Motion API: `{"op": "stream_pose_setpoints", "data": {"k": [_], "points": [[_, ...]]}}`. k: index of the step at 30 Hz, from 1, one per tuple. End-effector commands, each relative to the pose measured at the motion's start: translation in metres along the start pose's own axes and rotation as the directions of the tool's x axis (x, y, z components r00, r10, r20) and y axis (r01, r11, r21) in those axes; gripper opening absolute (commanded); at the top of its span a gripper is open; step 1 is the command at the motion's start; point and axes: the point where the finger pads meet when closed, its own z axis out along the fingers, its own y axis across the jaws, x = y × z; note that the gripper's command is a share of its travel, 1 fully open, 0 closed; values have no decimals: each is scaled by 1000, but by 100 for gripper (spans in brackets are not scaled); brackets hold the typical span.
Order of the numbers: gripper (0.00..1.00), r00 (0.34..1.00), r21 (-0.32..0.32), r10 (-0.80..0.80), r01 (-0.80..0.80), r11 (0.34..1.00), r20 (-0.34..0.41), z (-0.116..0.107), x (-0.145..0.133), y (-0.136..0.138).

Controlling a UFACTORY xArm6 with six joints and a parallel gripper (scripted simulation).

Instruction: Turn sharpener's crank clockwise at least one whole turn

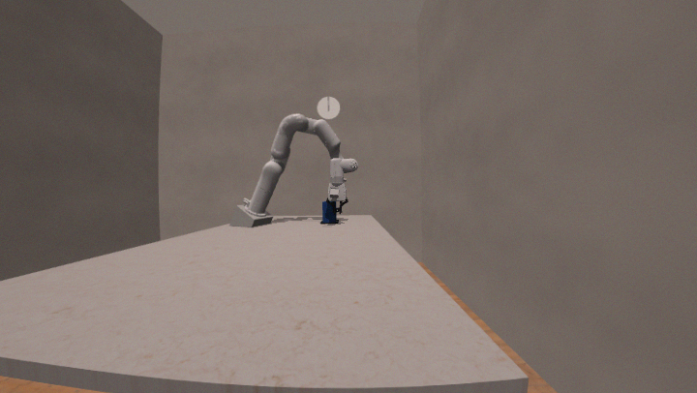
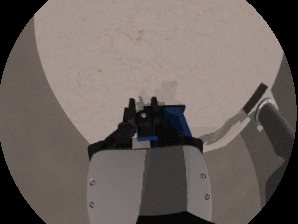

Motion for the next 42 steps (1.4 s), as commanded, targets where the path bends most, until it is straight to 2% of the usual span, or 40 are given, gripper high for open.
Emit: {"op": "stream_pose_setpoints", "data": {"k": [1,18,26,42], "points": [[0,1000,2,0,0,1000,0,1,0,-1],[0,1000,2,0,0,1000,0,30,0,8],[0,1000,2,0,0,1000,0,45,0,22],[0,1000,2,0,0,1000,0,53,0,41]]}}
